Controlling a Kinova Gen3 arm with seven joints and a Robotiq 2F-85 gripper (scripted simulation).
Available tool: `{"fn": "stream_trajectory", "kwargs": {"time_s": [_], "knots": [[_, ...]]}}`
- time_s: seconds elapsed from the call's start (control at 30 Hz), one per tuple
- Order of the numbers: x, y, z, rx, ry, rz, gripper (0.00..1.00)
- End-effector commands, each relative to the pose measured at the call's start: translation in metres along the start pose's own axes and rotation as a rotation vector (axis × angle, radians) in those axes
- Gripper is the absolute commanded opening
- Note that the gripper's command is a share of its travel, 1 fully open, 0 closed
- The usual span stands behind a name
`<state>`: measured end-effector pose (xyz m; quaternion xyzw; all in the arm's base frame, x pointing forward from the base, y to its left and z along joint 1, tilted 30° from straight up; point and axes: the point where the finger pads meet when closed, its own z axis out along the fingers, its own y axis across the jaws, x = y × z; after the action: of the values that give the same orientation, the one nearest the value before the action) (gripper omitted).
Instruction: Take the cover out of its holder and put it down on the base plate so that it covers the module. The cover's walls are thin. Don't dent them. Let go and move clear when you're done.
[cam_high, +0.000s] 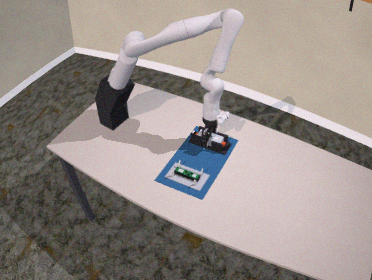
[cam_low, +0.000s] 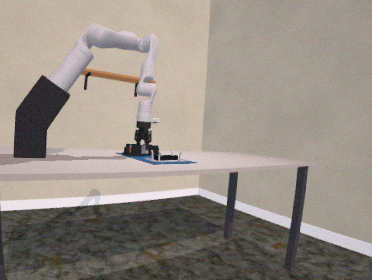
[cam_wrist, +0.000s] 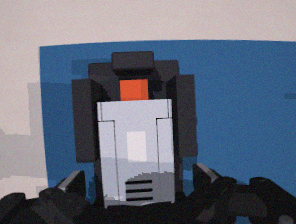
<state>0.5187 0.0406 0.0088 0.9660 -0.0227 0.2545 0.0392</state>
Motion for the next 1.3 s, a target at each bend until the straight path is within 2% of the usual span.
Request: {"fn": "stream_trajectory", "kwargs": {"time_s": [0.0,0.33,0.37,1.27], "knots": [[0.0033,0.0005,-0.0012,0.001,0.005,0.003,1.00],[0.0046,0.0007,-0.0016,0.001,0.007,0.004,1.00],[0.0022,-0.0007,-0.0014,0.003,0.004,0.002,0.70],[0.0022,-0.0007,-0.0014,0.003,0.004,0.002,0.70]]}}
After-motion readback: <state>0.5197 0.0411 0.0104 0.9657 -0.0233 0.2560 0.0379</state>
